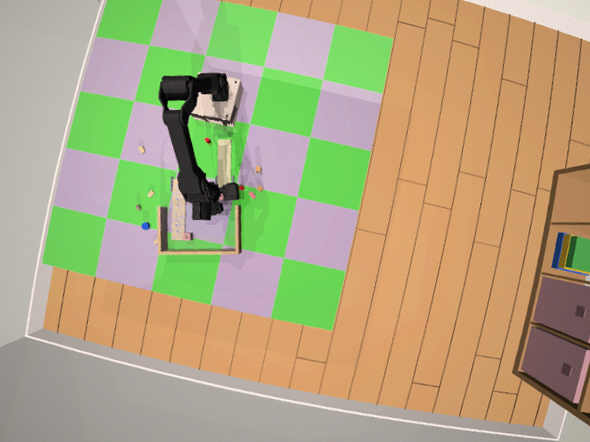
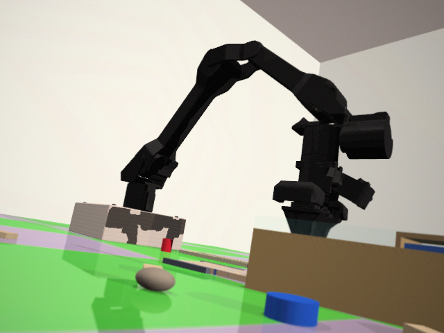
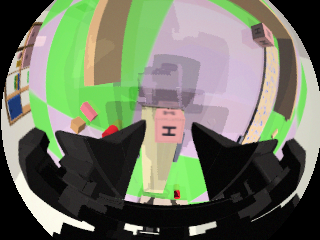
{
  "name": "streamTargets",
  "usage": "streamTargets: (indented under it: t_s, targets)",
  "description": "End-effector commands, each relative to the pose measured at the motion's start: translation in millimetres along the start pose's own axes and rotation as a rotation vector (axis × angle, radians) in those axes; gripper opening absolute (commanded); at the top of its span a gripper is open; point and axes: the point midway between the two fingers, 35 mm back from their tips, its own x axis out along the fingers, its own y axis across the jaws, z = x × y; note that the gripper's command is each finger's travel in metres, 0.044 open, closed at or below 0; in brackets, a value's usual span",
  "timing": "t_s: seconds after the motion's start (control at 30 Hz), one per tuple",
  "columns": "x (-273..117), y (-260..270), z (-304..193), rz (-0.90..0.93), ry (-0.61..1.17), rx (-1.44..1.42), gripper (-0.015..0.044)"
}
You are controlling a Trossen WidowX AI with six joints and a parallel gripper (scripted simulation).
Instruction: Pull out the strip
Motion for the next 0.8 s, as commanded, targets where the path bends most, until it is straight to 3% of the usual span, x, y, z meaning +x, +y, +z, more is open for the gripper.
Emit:
streamTargets:
  t_s: [0.0, 0.4, 0.53, 0.77]
  targets:
    - [10.3, 0.2, -3.2, 0.002, 0.012, -0.007, 0.0250]
    - [17.5, 0.1, -3.7, 0.002, 0.012, -0.007, 0.0250]
    - [15.1, 0.0, -2.4, 0.001, 0.008, 0.000, 0.0145]
    - [15.1, 0.0, -2.4, 0.001, 0.008, 0.000, 0.0098]
